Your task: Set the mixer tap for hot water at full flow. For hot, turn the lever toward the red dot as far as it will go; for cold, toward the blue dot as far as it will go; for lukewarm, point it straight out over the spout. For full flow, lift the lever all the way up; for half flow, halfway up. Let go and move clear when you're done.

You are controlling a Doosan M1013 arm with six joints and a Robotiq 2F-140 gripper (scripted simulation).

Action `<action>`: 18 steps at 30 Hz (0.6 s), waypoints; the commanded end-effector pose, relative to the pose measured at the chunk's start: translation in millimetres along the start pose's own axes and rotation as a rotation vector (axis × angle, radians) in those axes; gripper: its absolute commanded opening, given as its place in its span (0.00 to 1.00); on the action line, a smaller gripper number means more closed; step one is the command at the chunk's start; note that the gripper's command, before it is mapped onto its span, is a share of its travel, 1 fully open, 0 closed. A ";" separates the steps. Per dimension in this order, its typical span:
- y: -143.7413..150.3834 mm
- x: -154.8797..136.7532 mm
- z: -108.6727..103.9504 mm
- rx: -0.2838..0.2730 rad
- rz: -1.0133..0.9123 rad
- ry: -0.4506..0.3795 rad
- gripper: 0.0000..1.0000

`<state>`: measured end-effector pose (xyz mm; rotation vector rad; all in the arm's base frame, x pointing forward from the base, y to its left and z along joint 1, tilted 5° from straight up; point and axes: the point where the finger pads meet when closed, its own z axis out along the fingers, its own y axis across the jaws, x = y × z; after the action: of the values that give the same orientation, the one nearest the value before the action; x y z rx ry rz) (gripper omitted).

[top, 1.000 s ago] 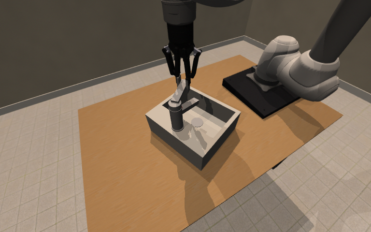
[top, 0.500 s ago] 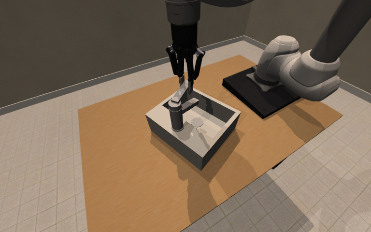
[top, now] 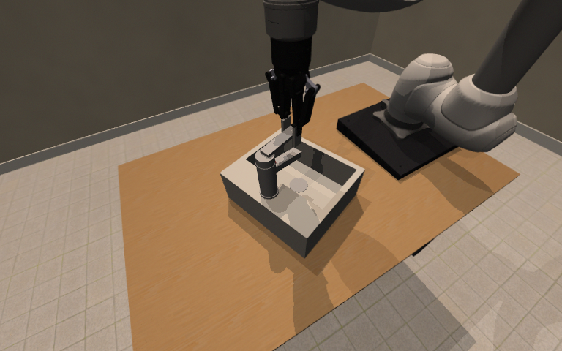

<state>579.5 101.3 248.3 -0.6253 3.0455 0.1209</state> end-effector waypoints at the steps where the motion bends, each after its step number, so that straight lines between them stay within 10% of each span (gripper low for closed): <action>1: 10.4 -0.6 0.0 0.004 0.110 0.001 0.00; 18: 35.6 -6.9 0.1 0.004 0.384 0.001 0.00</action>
<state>571.9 133.3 250.7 -0.0869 3.1216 0.1237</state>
